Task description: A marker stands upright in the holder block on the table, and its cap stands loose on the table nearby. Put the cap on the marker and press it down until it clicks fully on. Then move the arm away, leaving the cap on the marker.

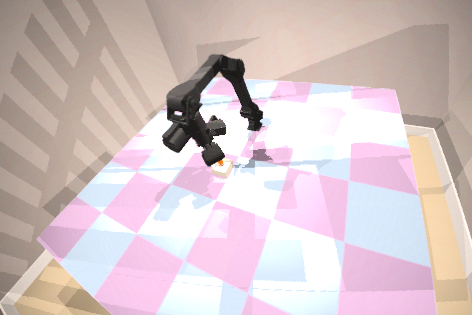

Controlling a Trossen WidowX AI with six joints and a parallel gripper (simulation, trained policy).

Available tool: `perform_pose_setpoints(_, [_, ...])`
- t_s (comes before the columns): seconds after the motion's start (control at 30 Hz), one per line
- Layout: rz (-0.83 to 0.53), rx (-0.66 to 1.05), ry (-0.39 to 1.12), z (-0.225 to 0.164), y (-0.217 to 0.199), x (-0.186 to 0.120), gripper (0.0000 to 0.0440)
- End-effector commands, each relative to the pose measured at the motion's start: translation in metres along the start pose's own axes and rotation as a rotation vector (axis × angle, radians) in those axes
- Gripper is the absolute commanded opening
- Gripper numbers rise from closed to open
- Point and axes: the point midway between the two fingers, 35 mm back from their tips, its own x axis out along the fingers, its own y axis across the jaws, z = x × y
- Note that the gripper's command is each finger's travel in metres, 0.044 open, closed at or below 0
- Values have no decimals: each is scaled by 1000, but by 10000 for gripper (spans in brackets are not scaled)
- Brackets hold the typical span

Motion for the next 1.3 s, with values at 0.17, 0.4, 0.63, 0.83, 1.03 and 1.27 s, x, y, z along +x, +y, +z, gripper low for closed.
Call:
perform_pose_setpoints(0.17, [0, -15, -34, 11, 14, 5, 0])
perform_pose_setpoints(0.4, [2, -30, -44, 17, 18, 9, 0])
perform_pose_setpoints(0.63, [4, -43, -51, 20, 20, 17, 0])
perform_pose_setpoints(0.83, [6, -51, -56, 21, 21, 26, 0])
perform_pose_setpoints(1.03, [6, -62, -59, 22, 21, 36, 0])
perform_pose_setpoints(1.27, [6, -80, -73, 23, 23, 50, 0])
